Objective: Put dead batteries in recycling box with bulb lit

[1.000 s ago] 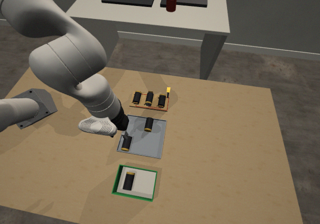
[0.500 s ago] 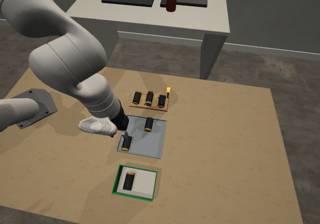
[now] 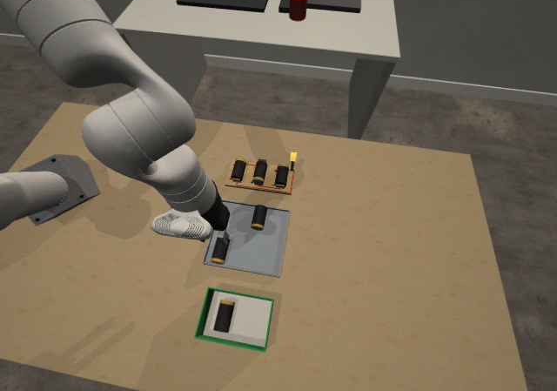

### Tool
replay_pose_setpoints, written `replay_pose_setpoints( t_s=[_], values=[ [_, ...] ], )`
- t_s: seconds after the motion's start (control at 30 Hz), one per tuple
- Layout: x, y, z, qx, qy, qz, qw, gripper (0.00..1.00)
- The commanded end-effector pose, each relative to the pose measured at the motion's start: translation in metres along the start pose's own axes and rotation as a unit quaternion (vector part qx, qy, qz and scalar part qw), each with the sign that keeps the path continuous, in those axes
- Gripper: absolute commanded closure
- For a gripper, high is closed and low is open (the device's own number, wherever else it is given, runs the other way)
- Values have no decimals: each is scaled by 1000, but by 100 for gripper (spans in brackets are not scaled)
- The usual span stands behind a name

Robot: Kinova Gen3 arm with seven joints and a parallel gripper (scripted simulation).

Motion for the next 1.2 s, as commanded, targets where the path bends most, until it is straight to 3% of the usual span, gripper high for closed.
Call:
replay_pose_setpoints(
  t_s=[0.0,0.23,1.17],
  values=[
    [-19,3,7,-8,4,-8,1000,10],
    [-46,4,7,-8,4,-8,1000,10],
    [-50,4,7,-8,4,-8,1000,10]
  ],
)
Point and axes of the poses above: the point where the finger pads meet when closed, its own x axis back along the fingers, its own y axis across the jaws, z = x × y, the point moved 3 cm from there along x, back along the fingers, and after that the axes turned 4 degrees about -x, right-handed, at the moved point
